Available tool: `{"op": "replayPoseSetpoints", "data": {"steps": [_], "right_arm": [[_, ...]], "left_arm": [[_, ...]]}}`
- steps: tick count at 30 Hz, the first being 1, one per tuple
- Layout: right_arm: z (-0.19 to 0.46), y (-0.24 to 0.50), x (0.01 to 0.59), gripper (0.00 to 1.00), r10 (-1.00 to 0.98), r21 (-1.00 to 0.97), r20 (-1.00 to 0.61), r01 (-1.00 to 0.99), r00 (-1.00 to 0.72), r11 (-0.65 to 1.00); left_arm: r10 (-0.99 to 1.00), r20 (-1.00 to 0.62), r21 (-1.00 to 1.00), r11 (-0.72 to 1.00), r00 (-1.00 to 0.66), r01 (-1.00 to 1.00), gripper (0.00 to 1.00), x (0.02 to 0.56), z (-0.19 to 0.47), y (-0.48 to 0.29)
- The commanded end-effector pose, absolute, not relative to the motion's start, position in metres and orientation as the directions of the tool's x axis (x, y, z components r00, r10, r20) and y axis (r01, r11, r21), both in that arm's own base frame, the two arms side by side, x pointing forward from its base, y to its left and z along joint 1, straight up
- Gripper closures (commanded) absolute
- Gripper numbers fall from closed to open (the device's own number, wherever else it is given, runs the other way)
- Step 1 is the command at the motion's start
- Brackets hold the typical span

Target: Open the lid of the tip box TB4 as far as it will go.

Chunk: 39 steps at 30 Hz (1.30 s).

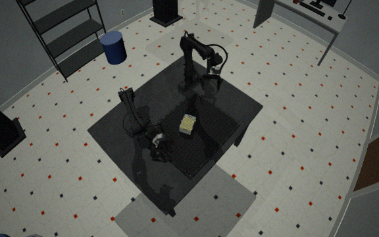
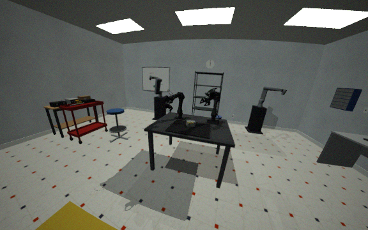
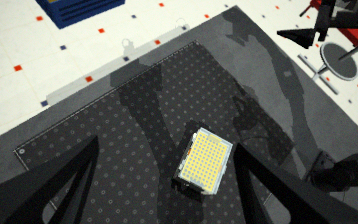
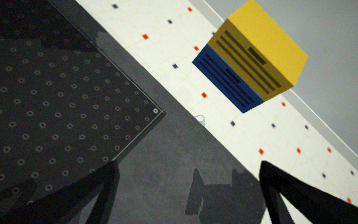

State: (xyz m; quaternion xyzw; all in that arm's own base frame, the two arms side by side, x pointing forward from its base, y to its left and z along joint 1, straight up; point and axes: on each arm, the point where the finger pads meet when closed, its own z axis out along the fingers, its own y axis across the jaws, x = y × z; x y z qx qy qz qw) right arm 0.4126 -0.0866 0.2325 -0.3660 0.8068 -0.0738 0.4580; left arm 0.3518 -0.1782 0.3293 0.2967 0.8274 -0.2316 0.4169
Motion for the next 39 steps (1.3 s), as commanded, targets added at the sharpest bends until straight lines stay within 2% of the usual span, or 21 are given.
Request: {"op": "replayPoseSetpoints", "data": {"steps": [1, 18, 26, 31, 34, 39], "right_arm": [[0.236, -0.087, 0.413, 0.0, -0.661, -0.462, -0.685, -0.519, -0.306, 0.719], [0.236, -0.087, 0.413, 0.0, -0.661, -0.462, -0.685, -0.519, -0.306, 0.719], [0.206, -0.06, 0.381, 0.0, -0.603, -0.361, -0.642, -0.507, -0.473, 0.783], [0.174, -0.003, 0.333, 0.0, -0.539, -0.262, -0.583, -0.488, -0.608, 0.833], [0.17, 0.007, 0.327, 0.0, -0.536, -0.249, -0.576, -0.492, -0.617, 0.834], [0.15, 0.063, 0.299, 0.0, -0.536, -0.189, -0.542, -0.528, -0.647, 0.828]], "left_arm": [[0.296, -0.833, -0.131, 0.716, -0.468, 0.686, 0.0, 0.352, 0.333, -0.178], [0.296, -0.833, -0.131, 0.716, -0.468, 0.686, 0.0, 0.352, 0.333, -0.178], [0.269, -0.905, -0.054, 0.695, -0.329, 0.717, 0.0, 0.392, 0.332, -0.189], [0.249, -0.938, -0.009, 0.679, -0.242, 0.735, 0.0, 0.432, 0.285, -0.2], [0.247, -0.941, -0.003, 0.676, -0.231, 0.737, 0.0, 0.436, 0.276, -0.201], [0.24, -0.955, 0.029, 0.662, -0.176, 0.749, 0.0, 0.451, 0.224, -0.205]]}}
